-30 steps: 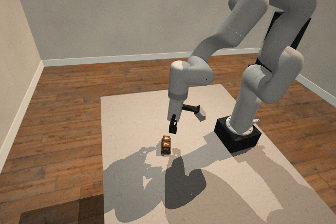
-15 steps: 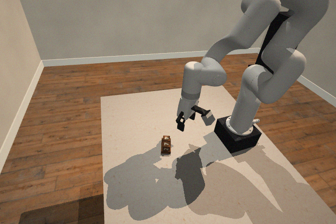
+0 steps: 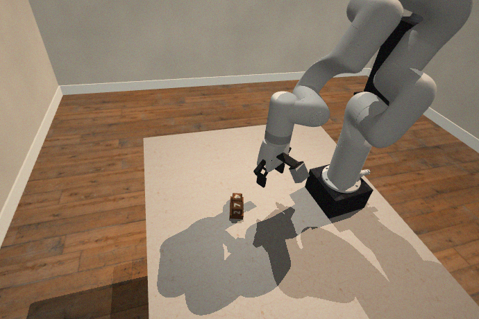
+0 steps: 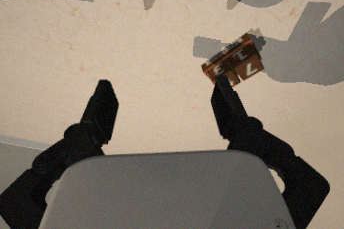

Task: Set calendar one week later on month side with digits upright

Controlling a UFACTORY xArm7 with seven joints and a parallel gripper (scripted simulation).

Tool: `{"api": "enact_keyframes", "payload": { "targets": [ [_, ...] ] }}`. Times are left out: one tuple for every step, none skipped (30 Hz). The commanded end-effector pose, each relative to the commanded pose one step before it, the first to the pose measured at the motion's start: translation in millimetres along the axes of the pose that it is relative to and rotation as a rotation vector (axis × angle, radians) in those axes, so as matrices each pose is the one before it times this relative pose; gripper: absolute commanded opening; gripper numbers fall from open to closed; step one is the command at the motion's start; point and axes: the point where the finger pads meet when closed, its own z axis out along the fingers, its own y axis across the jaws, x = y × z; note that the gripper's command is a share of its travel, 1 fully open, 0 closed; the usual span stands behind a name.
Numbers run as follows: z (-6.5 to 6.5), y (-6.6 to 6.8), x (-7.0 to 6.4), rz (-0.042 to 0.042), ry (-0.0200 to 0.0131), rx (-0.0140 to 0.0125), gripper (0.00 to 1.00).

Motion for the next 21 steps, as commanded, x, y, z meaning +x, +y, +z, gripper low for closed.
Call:
{"api": "enact_keyframes", "payload": {
  "targets": [
    [20.55, 0.84, -0.8, 0.00127, -0.00188, -0.00105, 1.0],
    [4.62, -0.01, 0.02, 0.0, 0.0, 0.0, 1.0],
    [4.44, -0.01, 0.03, 0.0, 0.00001, -0.00002, 1.0],
    [4.14, -0.01, 0.01, 0.0, -0.00002, 0.00002, 1.0],
    [3.76, -0.02, -0.01, 0.00001, -0.00006, 0.00007, 1.0],
    [3.3, -0.02, 0.01, 0.0, -0.00002, 0.00003, 1.0],
    [2.78, 0.0, 0.03, -0.00001, 0.00005, -0.00006, 1.0],
    [2.16, -0.03, -0.02, 0.00001, -0.00009, 0.00011, 1.0],
    [1.58, -0.01, 0.0, 0.0, -0.00002, 0.00003, 1.0],
    [0.0, 0.0, 0.0, 0.0, 0.0, 0.0, 1.0],
    [0.0, 0.0, 0.0, 0.0, 0.0, 0.0, 1.0],
    [1.06, 0.01, 0.03, -0.00001, 0.00007, -0.00009, 1.0],
    [0.6, 0.01, 0.03, 0.0, 0.00007, -0.00009, 1.0],
    [0.24, 0.01, 0.01, 0.0, 0.00004, -0.00004, 1.0],
    [0.04, 0.0, 0.0, 0.0, 0.00001, -0.00001, 1.0],
    [0.03, 0.0, 0.0, 0.0, -0.00001, 0.00001, 1.0],
    [0.17, -0.01, -0.01, 0.0, -0.00004, 0.00004, 1.0],
    [0.42, -0.02, -0.03, 0.00001, -0.00008, 0.0001, 1.0],
    [0.75, -0.02, -0.04, 0.00001, -0.0001, 0.00012, 1.0],
    [1.13, -0.01, -0.02, 0.0, -0.00006, 0.00007, 1.0],
    [1.54, 0.03, 0.04, -0.00001, 0.00012, -0.00014, 1.0]
  ]
}}
